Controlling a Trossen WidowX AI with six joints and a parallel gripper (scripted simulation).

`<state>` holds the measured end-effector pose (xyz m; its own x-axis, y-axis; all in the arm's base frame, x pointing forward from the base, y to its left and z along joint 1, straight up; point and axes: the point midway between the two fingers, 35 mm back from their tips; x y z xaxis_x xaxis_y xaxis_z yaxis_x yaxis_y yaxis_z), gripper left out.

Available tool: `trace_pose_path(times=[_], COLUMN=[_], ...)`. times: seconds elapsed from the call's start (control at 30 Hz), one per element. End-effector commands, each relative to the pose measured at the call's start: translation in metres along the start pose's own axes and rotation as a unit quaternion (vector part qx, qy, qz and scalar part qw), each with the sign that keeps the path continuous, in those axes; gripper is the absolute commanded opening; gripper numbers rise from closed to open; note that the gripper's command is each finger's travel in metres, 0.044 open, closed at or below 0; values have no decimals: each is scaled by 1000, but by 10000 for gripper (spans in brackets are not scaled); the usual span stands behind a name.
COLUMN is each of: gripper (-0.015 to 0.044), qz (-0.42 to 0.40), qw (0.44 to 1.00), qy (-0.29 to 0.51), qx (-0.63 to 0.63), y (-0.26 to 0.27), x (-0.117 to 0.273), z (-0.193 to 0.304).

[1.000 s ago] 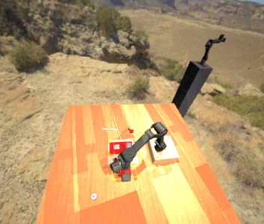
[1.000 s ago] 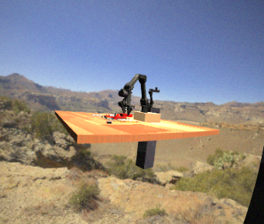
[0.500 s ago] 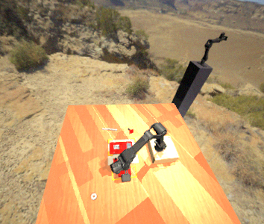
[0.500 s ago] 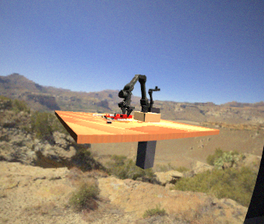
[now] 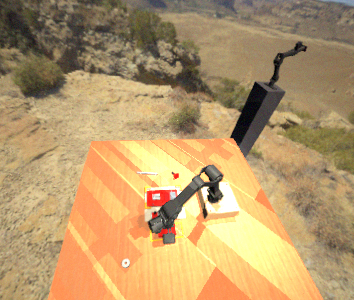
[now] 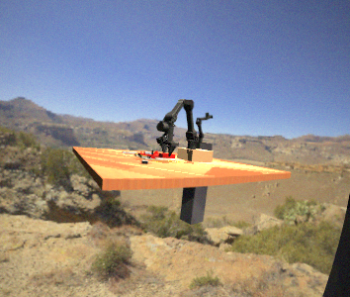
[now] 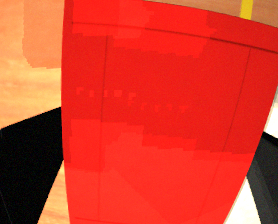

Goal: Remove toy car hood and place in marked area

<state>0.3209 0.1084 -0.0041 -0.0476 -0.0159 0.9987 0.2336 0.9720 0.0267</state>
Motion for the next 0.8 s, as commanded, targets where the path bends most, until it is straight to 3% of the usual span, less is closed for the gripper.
trace_pose_path(times=[0.0, 0.77], gripper=[0, 0], qz=[3, 3], qw=[1000, 1000], qy=[2, 2], qx=[-3, -3], y=[-2, -2], x=[-4, -14], z=[2, 3])
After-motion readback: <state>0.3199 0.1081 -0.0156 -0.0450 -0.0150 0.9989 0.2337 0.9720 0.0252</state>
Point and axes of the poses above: the point midway between the two fingers, 35 mm back from their tips, its own x axis back along the fingers, its own y axis across the jaws, z = x × y, and after that the axes turned 7 degrees about -x, right-handed
